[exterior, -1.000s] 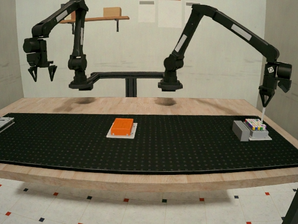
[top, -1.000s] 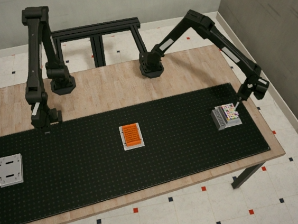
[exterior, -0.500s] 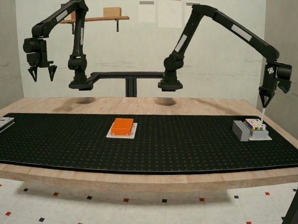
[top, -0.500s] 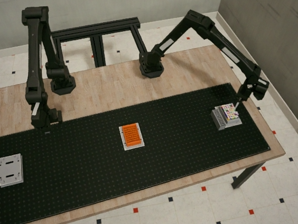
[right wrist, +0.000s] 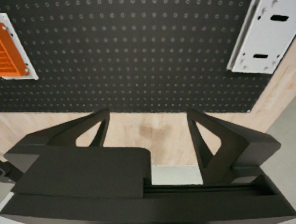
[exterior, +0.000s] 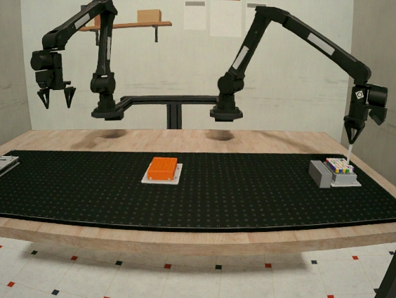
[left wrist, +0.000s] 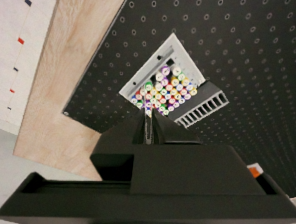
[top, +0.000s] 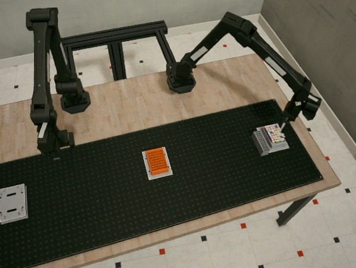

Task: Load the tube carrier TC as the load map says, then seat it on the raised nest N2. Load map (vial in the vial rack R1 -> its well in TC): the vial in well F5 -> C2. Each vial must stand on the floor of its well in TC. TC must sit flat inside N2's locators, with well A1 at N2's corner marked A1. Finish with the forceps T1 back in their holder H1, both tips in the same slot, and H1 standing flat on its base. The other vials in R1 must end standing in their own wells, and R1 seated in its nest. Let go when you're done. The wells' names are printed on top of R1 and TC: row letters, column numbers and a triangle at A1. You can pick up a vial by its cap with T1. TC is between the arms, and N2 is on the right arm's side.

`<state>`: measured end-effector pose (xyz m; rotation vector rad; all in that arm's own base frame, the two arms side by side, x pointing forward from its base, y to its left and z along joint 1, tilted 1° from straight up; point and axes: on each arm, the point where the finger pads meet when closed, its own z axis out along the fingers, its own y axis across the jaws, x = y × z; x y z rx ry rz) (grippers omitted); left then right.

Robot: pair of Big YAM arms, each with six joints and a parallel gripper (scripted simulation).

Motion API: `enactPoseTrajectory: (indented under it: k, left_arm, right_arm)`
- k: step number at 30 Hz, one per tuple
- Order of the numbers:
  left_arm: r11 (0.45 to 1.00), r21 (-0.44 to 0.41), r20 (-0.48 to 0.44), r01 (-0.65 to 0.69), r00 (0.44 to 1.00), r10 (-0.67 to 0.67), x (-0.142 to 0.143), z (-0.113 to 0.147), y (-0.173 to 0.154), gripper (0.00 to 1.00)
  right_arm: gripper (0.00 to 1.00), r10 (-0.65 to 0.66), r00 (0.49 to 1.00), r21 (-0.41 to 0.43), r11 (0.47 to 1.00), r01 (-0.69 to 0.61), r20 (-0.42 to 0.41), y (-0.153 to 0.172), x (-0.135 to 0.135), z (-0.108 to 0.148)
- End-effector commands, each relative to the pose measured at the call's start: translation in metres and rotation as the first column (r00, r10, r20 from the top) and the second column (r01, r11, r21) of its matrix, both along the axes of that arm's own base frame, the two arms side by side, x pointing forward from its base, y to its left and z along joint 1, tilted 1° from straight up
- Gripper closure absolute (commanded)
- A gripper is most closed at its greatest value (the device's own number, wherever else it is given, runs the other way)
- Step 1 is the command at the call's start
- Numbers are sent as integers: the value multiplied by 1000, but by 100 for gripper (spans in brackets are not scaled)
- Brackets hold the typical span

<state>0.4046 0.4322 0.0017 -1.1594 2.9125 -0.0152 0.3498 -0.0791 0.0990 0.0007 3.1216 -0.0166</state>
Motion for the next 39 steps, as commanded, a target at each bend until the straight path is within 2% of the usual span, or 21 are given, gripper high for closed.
enactPoseTrajectory:
  k: [1, 6, 39]
  left_arm:
    - [1000, -3, -7, -1, 1000, 1, 3, -9, -3, 89]
    - [1000, 18, 12, -1, 1000, 1, 8, 2, 2, 89]
    - [1000, 11, 6, -1, 1000, 1, 6, -1, 1, 91]
  right_arm:
    - [0, 8, 1000, 4, 1000, -8, -14, 0, 1, 0]
    - [0, 8, 1000, 4, 1000, -8, -14, 0, 1, 0]
    - [0, 8, 1000, 4, 1000, -8, -14, 0, 1, 0]
